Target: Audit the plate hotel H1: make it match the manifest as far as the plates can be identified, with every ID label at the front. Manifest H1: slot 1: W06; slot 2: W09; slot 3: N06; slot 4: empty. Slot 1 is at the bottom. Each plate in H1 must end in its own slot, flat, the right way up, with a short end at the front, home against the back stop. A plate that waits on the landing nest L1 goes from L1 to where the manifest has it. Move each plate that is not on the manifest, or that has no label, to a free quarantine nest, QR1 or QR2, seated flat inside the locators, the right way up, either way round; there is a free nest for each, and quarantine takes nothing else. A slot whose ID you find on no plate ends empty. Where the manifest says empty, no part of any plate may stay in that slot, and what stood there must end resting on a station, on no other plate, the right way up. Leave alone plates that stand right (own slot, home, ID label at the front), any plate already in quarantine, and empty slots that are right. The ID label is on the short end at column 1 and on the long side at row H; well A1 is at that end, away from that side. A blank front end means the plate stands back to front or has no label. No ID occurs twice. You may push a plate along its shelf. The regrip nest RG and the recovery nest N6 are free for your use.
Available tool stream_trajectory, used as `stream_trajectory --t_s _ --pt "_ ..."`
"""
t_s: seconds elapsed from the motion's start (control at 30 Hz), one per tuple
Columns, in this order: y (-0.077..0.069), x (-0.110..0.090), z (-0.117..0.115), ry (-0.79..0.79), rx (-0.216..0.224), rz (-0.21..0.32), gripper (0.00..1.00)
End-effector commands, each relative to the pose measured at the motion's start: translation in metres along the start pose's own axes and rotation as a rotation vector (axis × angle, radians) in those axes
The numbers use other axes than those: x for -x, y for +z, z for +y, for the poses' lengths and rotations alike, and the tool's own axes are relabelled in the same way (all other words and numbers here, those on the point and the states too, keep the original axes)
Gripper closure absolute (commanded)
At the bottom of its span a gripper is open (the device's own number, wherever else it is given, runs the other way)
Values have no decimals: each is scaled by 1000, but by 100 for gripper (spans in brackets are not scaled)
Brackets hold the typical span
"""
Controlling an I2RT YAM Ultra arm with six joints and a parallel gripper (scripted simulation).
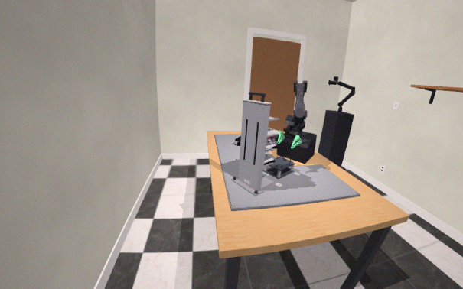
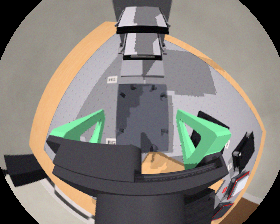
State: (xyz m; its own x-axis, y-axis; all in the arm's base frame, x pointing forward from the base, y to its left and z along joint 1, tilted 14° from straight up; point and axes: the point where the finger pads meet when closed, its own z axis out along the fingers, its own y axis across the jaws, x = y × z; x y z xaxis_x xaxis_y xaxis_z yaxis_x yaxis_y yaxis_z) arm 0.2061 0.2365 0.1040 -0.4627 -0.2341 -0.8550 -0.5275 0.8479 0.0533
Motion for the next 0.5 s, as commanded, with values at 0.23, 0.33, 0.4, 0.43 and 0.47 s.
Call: stream_trajectory --t_s 0.23,0.33,0.4,0.43,0.47 --pt "-27 34 2 15 0 -28 0" --pt "-34 41 2 15 -1 -28 0" --pt "-39 45 2 15 0 -28 0" --pt "-42 48 2 15 0 -28 0" --pt "-44 50 1 16 -1 -28 0"
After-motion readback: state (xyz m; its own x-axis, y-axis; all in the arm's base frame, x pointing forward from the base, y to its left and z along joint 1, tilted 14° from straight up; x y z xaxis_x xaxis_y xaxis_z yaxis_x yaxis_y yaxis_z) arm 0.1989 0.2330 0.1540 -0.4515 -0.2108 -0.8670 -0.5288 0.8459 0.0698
